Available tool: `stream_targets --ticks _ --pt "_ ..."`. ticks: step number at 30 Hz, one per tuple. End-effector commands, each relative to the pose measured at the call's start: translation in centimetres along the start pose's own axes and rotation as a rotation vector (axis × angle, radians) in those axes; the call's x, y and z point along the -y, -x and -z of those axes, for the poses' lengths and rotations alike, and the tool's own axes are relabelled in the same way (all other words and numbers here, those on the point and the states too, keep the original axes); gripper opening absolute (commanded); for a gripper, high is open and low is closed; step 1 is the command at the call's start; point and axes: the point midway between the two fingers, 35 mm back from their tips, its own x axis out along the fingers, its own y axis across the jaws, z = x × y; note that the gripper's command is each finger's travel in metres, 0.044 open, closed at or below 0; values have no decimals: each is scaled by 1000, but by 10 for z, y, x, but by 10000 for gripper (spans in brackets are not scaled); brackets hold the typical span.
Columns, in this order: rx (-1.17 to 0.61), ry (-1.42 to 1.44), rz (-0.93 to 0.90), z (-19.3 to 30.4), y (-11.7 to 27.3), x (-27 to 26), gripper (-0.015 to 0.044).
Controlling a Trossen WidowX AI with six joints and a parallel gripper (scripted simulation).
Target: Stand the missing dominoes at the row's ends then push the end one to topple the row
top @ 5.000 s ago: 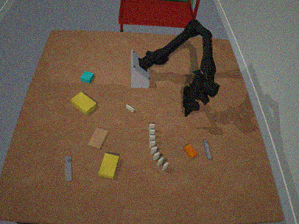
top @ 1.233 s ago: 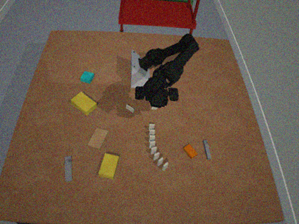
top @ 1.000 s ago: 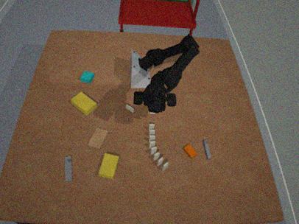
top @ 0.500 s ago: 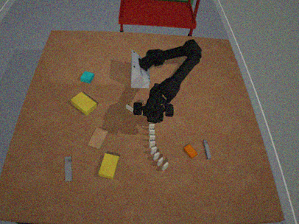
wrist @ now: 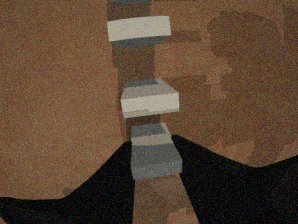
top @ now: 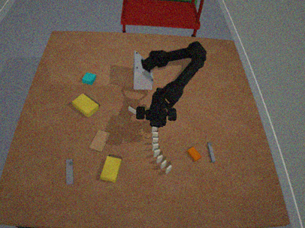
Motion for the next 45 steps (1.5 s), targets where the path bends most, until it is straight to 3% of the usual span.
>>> stream_targets --ticks 1,13,17,24,26,34,45 --pt "0 -1 -4 0 -1 -1 133" --pt "0 -1 -4 0 -1 -1 440" --pt "2 0 0 -2 9 0 440" --pt "0 -1 8 -2 120 2 440" --pt "-1 -1 6 0 132 1 440" --pt "-1 54 7 3 127 9 440" --pt "-5 859 4 76 62 92 440"
